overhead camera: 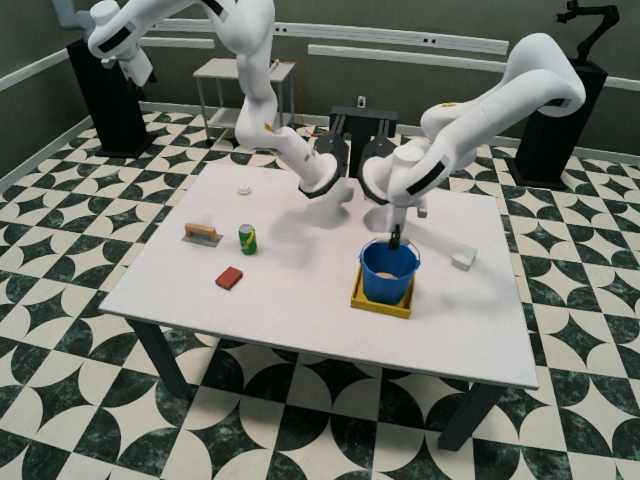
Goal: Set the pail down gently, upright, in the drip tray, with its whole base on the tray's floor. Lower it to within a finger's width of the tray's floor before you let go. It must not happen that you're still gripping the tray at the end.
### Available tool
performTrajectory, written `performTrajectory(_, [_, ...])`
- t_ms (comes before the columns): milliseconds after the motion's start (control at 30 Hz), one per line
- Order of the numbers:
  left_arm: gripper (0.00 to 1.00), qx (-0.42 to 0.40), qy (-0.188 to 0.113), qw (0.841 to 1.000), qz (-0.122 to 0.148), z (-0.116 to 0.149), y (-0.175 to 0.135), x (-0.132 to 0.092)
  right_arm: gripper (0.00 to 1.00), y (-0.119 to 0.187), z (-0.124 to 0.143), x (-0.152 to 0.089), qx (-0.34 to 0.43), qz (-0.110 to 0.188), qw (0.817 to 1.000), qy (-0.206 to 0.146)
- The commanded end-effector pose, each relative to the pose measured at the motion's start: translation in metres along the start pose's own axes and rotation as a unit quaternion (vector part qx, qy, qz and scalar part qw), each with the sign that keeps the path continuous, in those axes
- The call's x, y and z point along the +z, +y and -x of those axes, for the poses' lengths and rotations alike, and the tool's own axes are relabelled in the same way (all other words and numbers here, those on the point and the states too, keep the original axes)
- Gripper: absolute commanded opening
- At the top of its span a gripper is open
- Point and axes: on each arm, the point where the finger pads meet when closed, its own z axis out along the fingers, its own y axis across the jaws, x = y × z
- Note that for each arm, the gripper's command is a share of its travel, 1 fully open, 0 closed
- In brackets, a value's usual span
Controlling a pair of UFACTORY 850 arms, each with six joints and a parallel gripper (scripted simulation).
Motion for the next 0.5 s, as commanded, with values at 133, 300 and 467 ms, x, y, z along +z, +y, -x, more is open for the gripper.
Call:
performTrajectory(133, [1.0, 0.0, 0.0, 1.0, 0.0, 0.0, 0.001, -0.011, 1.0, 0.0, 0.0, -0.001, 0.0, 0.0, 1.0, 0.001])
performTrajectory(300, [1.0, 0.0, 0.0, 1.0, 0.0, 0.0, 0.001, -0.022, 1.0, 0.0, 0.0, -0.001, 0.0, 0.0, 1.0, 0.001])
performTrajectory(467, [1.0, 0.0, 0.0, 1.0, 0.0, 0.0, 0.001, -0.034, 1.0, 0.0, 0.0, -0.001, 0.0, 0.0, 1.0, 0.001])
